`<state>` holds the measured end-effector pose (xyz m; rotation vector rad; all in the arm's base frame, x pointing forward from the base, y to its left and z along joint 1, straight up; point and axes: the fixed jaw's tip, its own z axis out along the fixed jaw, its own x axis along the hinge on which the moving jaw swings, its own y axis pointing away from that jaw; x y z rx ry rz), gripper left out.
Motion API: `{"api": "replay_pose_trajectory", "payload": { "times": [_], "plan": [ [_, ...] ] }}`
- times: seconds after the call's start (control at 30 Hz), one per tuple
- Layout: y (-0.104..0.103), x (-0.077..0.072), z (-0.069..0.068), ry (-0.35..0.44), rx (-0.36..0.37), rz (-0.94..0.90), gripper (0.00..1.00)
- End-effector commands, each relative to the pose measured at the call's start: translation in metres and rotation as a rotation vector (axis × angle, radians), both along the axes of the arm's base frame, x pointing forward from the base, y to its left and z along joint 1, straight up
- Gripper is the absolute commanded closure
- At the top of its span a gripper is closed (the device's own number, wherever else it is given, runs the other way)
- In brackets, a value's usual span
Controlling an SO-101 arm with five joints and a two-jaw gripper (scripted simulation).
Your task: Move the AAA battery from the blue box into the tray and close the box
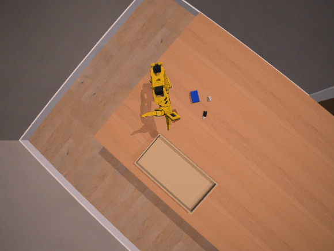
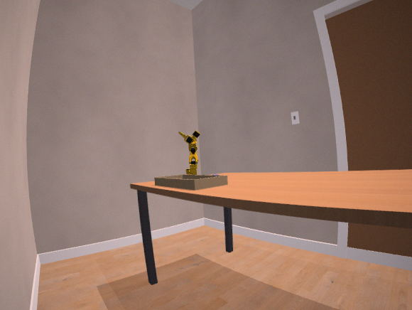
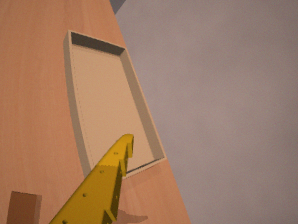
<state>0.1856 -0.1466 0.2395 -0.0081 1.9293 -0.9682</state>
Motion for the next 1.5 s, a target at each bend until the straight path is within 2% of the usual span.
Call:
{"api": "replay_pose_trajectory", "payload": {
  "times": [0.0, 0.23, 0.43, 0.5, 0.53, 0.73, 1.0, 1.07, 1.3, 1.47],
  "plan": [
    [0.000, 0.000, 0.001, -0.004, -0.002, 0.000, 0.00],
    [0.003, 0.003, -0.002, -0.005, 0.030, 0.010, 0.01],
    [0.011, 0.012, -0.011, -0.005, 0.125, 0.037, 0.04],
    [0.011, 0.012, -0.011, -0.005, 0.125, 0.037, 0.04],
    [0.014, 0.014, -0.013, -0.005, 0.148, 0.043, 0.05],
    [0.033, 0.029, -0.032, 0.013, 0.331, 0.080, 0.11],
    [0.075, 0.047, -0.065, 0.098, 0.652, 0.095, 0.23],
    [0.075, 0.047, -0.065, 0.098, 0.652, 0.095, 0.23],
    [0.122, 0.051, -0.098, 0.242, 0.927, 0.031, 0.35],
    [0.155, 0.045, -0.120, 0.366, 1.072, -0.067, 0.43]
  ]
}}
